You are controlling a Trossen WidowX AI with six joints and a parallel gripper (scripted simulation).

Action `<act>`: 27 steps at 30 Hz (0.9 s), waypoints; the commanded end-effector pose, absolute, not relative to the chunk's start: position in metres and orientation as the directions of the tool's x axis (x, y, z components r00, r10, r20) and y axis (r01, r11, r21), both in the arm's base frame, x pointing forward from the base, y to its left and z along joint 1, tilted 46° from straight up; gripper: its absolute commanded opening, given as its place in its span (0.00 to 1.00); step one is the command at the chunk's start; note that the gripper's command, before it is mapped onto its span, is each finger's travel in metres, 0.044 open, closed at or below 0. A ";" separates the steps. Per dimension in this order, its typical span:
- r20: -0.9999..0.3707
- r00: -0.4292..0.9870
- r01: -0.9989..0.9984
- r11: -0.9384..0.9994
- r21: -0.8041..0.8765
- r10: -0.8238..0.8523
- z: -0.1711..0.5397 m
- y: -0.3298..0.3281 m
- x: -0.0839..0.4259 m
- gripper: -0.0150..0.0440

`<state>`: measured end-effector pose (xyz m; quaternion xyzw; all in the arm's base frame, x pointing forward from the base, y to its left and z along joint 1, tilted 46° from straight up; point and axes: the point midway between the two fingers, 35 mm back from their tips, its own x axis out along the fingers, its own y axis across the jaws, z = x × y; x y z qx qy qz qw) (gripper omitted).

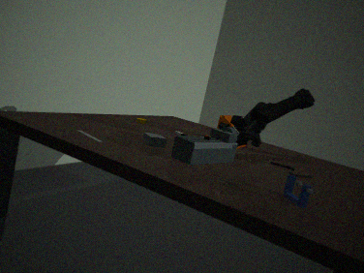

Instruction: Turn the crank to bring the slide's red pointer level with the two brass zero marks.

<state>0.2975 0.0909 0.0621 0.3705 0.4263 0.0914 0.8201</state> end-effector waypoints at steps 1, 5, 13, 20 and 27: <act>-0.629 0.616 0.157 0.709 0.688 0.475 0.065 0.100 0.298 0.25; -0.629 0.616 0.157 0.709 0.688 0.475 0.067 0.103 0.299 0.25; -0.629 0.616 0.157 0.708 0.688 0.475 0.070 0.106 0.300 0.25; -0.629 0.616 0.157 0.708 0.688 0.475 0.072 0.108 0.301 0.25; -0.629 0.616 0.157 0.708 0.688 0.475 0.073 0.108 0.301 0.25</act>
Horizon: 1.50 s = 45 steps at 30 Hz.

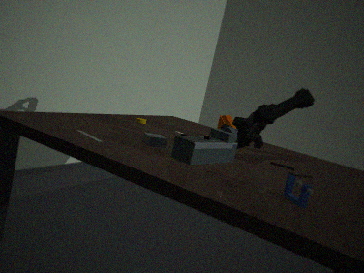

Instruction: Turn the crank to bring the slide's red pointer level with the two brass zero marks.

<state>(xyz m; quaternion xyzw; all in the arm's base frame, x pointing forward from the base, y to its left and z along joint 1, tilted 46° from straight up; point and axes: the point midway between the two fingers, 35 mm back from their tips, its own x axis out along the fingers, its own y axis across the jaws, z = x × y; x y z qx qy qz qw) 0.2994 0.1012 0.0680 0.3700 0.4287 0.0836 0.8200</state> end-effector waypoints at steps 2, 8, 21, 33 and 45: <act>-0.629 0.616 0.157 0.708 0.688 0.475 0.074 0.108 0.301 0.25; -0.629 0.616 0.157 0.708 0.688 0.475 0.075 0.109 0.301 0.25; -0.629 0.616 0.156 0.708 0.688 0.475 0.077 0.110 0.302 0.25; -0.629 0.616 0.156 0.708 0.688 0.475 0.078 0.111 0.302 0.25; -0.629 0.616 0.156 0.708 0.688 0.475 0.080 0.111 0.302 0.25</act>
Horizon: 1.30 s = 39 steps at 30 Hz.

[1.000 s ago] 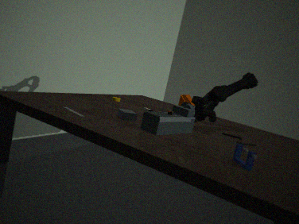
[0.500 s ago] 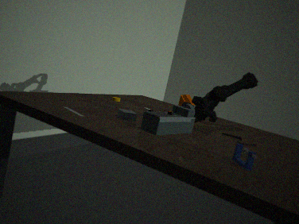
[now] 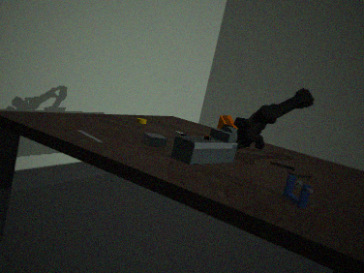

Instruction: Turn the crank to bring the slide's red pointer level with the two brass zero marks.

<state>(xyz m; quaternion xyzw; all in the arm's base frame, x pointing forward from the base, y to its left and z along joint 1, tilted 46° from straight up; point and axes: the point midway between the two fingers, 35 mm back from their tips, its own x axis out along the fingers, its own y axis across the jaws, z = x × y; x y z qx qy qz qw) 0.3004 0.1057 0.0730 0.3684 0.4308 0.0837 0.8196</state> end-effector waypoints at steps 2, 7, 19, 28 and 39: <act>-0.629 0.616 0.156 0.708 0.688 0.475 0.080 0.112 0.302 0.25; -0.629 0.616 0.156 0.708 0.688 0.475 0.081 0.112 0.302 0.25; -0.629 0.616 0.156 0.708 0.688 0.475 0.082 0.112 0.302 0.25; -0.629 0.616 0.156 0.708 0.689 0.475 0.083 0.113 0.302 0.25; -0.628 0.616 0.156 0.708 0.689 0.475 0.085 0.113 0.303 0.25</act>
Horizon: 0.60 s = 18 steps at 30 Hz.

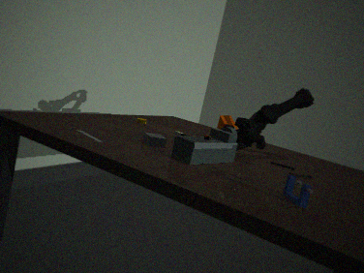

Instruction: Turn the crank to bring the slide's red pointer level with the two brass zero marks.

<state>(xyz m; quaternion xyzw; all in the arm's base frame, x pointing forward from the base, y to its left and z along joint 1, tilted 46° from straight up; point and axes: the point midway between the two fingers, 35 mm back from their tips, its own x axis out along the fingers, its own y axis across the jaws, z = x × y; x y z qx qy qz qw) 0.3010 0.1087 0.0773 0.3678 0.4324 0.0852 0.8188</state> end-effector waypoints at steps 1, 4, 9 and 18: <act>-0.628 0.616 0.156 0.708 0.689 0.475 0.085 0.113 0.303 0.25; -0.628 0.616 0.156 0.708 0.689 0.475 0.086 0.113 0.303 0.25; -0.628 0.616 0.156 0.708 0.689 0.475 0.087 0.114 0.303 0.25; -0.628 0.616 0.156 0.708 0.689 0.475 0.088 0.114 0.303 0.25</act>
